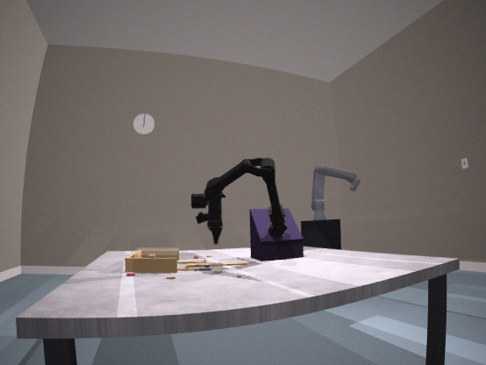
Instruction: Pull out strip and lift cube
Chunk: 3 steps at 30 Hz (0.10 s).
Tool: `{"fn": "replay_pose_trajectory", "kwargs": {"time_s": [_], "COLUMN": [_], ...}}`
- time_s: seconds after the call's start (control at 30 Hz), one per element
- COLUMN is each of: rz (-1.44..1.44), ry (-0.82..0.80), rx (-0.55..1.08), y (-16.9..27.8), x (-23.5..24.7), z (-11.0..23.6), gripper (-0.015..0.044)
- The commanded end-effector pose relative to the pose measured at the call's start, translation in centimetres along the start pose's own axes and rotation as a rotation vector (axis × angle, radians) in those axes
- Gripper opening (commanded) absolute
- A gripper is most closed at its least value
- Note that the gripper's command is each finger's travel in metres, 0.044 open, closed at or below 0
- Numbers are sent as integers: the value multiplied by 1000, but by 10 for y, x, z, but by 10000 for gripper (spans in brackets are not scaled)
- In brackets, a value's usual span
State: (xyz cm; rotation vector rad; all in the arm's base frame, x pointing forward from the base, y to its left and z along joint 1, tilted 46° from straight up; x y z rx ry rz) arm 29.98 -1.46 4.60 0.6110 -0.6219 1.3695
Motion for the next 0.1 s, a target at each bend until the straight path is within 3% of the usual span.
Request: {"fn": "replay_pose_trajectory", "kwargs": {"time_s": [0.0,0.07], "rz": [5,5], "ry": [3,3], "rx": [-1,-1], "y": [-1,-1], "x": [0,0], "z": [1,1], "gripper": [0,0]}}
Point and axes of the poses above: the point midway between the two fingers, 35 mm back from their tips, its own z axis back along the fingers, its own x axis across the jaws, y = z × x, the point moved 3 cm from there along z, back along the fingers, and after that the axes turned 8 degrees about z, right-handed, at the moved point
